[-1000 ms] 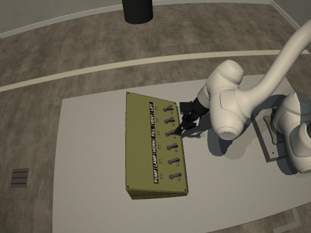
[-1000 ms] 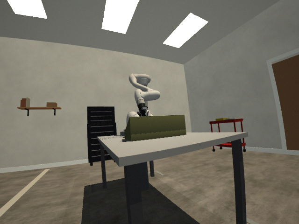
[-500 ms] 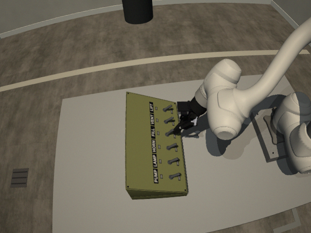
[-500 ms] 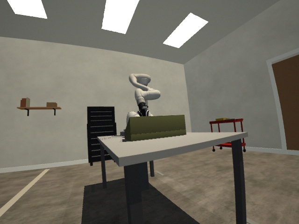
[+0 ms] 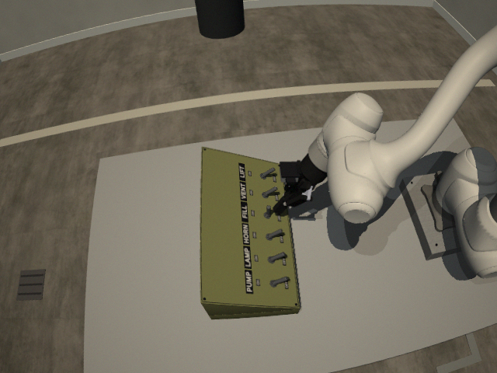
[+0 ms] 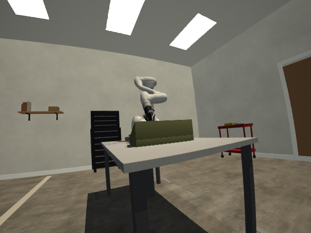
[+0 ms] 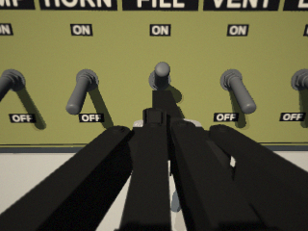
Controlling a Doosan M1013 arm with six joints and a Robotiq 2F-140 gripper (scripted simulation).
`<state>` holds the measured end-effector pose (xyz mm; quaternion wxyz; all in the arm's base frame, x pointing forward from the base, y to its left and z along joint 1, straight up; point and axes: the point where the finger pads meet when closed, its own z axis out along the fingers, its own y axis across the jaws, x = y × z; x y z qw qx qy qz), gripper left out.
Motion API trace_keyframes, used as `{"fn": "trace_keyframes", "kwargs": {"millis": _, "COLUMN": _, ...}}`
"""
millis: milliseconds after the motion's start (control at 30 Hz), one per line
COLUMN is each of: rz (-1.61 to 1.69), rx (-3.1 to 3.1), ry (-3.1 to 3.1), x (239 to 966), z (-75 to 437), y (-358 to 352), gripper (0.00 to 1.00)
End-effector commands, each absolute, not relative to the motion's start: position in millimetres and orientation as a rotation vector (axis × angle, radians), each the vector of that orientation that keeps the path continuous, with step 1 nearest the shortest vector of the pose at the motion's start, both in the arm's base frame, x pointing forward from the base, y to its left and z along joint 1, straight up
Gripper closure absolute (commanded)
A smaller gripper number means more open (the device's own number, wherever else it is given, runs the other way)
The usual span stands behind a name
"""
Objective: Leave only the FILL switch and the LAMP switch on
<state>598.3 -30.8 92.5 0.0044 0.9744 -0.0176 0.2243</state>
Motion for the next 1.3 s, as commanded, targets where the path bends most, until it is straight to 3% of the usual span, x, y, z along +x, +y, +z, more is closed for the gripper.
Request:
{"fn": "trace_keyframes", "kwargs": {"millis": 0, "rz": 0.695, "rx": 3.056, "ry": -0.051, "x": 600.6, "z": 93.7, "y": -28.5, "gripper": 0.90}}
{"fn": "trace_keyframes", "kwargs": {"millis": 1267, "rz": 0.703, "rx": 3.054, "ry": -0.050, "x": 588.5, "z": 88.3, "y": -28.8, "gripper": 0.90}}
